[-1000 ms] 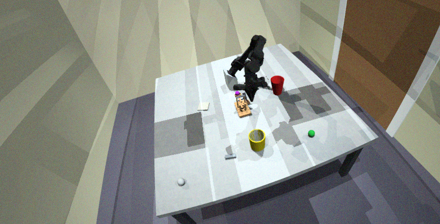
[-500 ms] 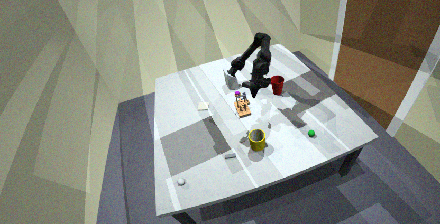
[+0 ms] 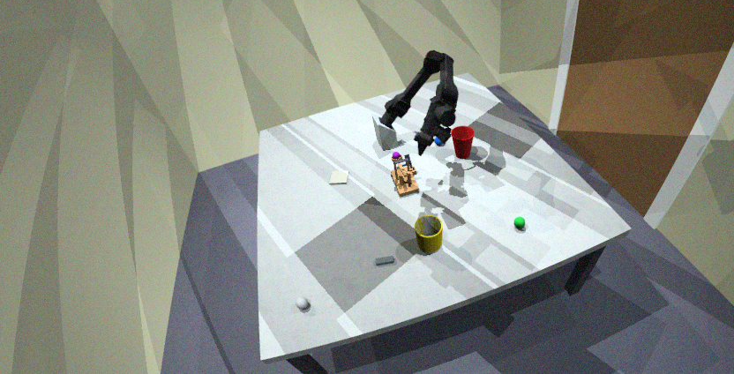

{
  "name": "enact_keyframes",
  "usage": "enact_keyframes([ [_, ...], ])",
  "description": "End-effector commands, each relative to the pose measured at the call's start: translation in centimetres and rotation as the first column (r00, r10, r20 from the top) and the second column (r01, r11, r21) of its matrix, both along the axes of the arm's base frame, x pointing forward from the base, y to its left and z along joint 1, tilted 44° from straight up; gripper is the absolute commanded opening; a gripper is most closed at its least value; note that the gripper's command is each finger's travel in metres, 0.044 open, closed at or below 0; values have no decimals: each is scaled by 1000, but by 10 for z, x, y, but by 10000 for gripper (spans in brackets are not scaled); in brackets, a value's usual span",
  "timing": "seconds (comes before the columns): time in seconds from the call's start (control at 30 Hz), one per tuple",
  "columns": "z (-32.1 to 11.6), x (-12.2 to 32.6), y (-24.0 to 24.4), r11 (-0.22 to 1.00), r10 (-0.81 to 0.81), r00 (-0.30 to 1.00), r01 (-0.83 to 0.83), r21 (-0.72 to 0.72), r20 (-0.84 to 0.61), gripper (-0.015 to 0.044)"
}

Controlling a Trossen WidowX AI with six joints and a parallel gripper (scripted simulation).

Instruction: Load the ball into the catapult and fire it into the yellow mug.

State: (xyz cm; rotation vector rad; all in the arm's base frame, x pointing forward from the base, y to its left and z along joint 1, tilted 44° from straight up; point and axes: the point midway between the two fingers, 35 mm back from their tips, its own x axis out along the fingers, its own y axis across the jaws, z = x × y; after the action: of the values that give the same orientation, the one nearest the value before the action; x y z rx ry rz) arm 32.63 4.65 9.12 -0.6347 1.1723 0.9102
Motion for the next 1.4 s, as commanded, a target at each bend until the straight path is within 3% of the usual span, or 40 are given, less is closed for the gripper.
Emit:
enact_keyframes([
  [0.0, -2, -21, 2, 994, 97, 995, -97, -54, -9, 0],
  [0.3, -10, -73, 3, 917, 353, 933, -359, -171, -65, 0],
  [0.6, -19, -123, -3, 760, 580, 800, -600, -251, -156, 0],
  [1.37, -39, -125, 14, 745, 595, 787, -617, -254, -163, 0],
])
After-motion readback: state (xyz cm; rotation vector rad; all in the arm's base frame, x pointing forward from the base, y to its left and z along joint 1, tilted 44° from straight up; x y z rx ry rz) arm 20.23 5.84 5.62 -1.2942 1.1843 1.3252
